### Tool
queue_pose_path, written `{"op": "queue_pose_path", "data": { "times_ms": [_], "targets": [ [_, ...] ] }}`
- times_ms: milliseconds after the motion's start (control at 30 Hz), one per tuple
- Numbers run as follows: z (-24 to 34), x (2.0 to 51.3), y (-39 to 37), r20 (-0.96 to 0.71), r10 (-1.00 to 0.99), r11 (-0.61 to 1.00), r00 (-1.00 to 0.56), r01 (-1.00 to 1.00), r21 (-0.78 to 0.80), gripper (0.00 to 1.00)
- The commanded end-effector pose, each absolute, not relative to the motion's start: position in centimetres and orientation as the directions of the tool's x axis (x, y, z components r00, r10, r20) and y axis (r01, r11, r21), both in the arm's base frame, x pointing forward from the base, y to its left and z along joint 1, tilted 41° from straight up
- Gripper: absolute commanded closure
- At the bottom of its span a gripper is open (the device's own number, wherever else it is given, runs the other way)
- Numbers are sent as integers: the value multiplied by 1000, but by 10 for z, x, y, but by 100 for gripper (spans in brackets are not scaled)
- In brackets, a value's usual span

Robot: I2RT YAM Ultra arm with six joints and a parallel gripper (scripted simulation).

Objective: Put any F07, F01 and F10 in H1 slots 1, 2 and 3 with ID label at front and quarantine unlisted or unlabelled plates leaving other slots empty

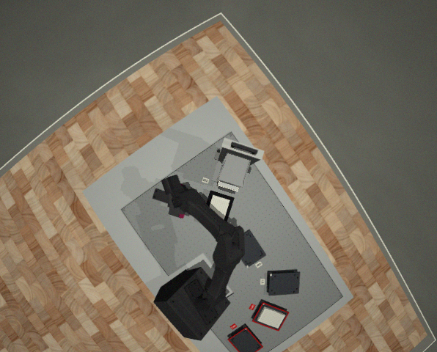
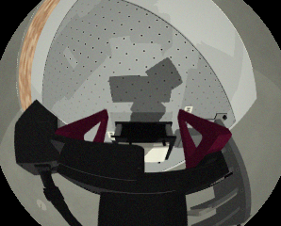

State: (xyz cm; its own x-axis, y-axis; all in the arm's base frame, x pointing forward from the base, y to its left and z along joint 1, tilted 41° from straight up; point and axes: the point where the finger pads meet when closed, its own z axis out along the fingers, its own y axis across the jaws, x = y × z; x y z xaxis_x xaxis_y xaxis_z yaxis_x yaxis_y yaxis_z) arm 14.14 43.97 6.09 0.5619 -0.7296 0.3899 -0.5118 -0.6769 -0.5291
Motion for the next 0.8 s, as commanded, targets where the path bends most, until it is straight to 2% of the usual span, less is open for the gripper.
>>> {"op": "queue_pose_path", "data": {
  "times_ms": [0,767],
  "targets": [
    [64,139,445,374,-729,-674,574,-503,-542,0],
    [58,144,446,374,-729,-674,574,-503,-542,0]
  ]
}}
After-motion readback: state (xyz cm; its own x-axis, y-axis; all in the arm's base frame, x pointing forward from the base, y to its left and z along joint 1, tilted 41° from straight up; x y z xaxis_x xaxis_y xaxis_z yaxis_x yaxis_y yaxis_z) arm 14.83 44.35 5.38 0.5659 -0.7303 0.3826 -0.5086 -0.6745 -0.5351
